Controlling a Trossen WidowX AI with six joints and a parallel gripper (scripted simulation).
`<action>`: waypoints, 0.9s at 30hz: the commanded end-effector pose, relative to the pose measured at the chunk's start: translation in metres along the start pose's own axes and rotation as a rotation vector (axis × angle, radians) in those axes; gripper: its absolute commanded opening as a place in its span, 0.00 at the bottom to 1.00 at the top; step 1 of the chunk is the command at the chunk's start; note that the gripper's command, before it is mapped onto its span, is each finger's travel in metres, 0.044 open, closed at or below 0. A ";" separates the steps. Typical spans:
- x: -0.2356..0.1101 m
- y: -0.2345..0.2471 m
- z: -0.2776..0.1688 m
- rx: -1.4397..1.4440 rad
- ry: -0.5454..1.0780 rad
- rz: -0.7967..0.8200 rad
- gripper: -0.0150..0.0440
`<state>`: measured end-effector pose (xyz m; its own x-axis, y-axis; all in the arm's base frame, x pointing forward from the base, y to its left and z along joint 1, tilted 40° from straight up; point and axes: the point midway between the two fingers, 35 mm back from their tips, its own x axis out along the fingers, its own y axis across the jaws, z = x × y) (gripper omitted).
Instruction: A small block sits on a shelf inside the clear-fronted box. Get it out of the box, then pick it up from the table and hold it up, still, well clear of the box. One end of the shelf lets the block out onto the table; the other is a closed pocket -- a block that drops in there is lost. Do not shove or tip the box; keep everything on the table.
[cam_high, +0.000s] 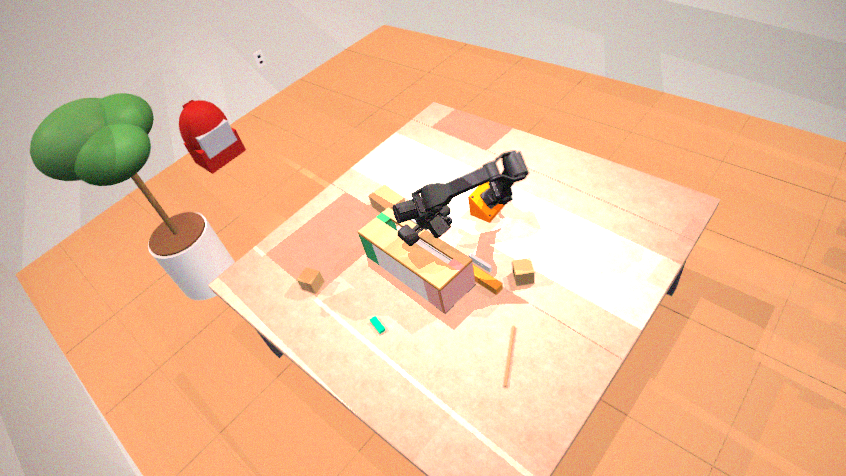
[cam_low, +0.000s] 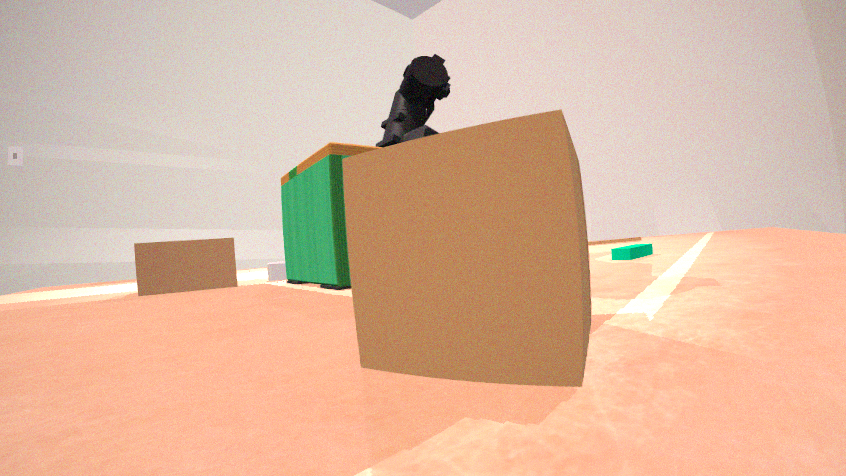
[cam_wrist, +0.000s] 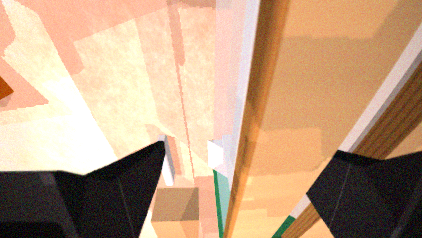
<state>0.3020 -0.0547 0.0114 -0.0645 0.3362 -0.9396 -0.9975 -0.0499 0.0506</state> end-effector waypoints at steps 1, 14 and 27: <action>0.006 0.000 -0.010 -0.003 0.002 0.008 0.93; 0.006 0.001 -0.011 -0.003 0.002 0.008 0.93; 0.009 0.001 -0.019 -0.003 0.003 0.008 0.93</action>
<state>0.3006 -0.0680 -0.0002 -0.0699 0.3318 -0.9408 -0.9971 -0.0505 0.0563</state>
